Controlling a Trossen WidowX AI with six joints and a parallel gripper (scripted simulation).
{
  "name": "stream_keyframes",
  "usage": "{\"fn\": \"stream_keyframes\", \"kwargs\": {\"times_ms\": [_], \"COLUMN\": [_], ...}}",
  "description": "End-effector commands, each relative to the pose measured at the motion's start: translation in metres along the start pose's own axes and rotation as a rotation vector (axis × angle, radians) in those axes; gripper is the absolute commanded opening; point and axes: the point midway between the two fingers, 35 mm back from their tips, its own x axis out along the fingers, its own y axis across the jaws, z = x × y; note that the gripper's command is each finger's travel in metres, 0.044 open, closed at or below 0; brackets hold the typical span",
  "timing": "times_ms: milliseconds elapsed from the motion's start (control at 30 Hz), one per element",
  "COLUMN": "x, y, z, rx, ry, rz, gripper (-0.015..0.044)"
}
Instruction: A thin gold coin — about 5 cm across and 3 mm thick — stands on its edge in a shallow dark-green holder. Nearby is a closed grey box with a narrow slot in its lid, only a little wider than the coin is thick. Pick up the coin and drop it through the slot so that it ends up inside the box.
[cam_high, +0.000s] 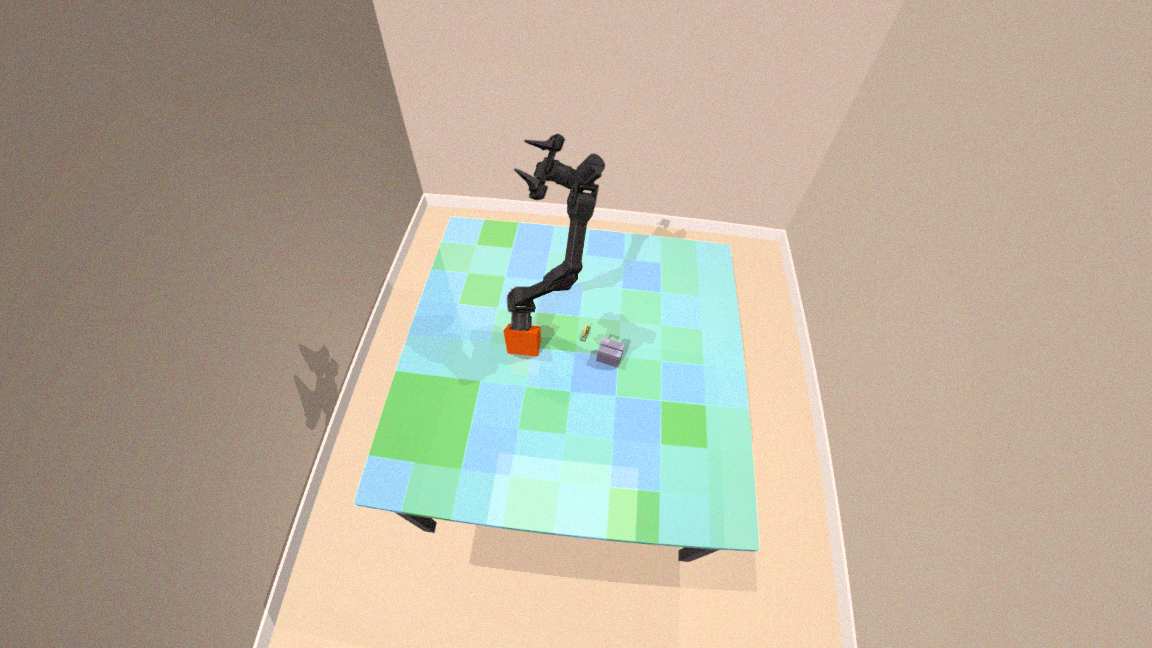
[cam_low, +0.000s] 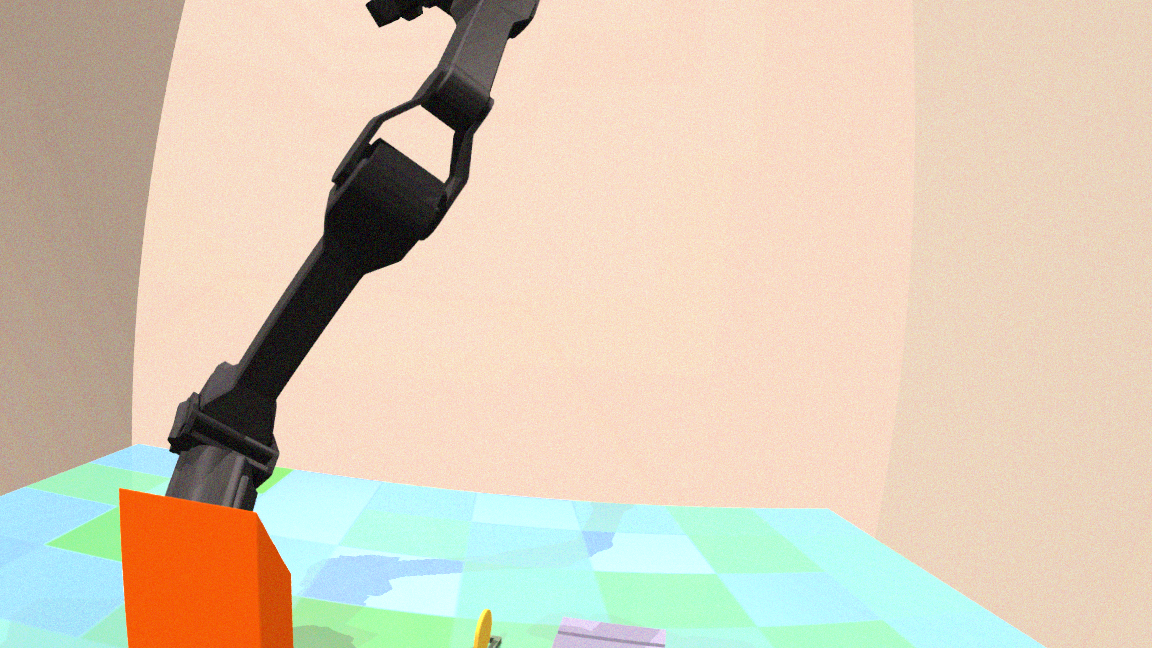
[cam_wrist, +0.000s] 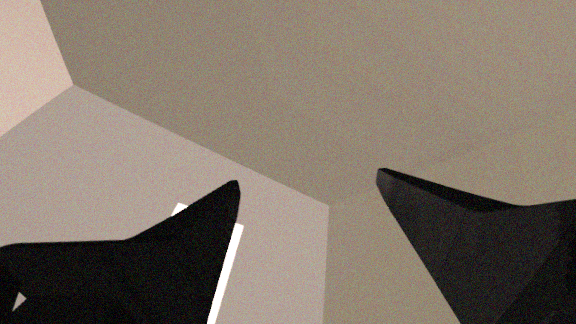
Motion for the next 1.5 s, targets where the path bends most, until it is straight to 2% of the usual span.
{"fn": "stream_keyframes", "kwargs": {"times_ms": [0,67,267,467,700,933,1100,1267,1467], "x": [0.001,0.007,0.05,0.06,0.04,-0.023,-0.091,-0.167,-0.259], "y": [0.001,0.005,0.015,0.025,0.028,0.027,0.019,0.005,-0.019], "z": [0.001,0.012,0.107,0.198,0.294,0.387,0.437,0.463,0.465], "rx": [-0.007,-0.058,-0.235,-0.358,-0.5,-0.62,-0.651,-0.635,-0.607], "ry": [-0.005,-0.052,-0.308,-0.552,-0.807,-1.106,-1.3,-1.462,-1.601], "rz": [0.004,0.031,0.001,-0.045,-0.166,-0.36,-0.536,-0.717,-0.985], "gripper": [0.0374,0.0321,0.0164,0.0161,0.0161,0.0161,0.0161,0.0161,0.0161]}}
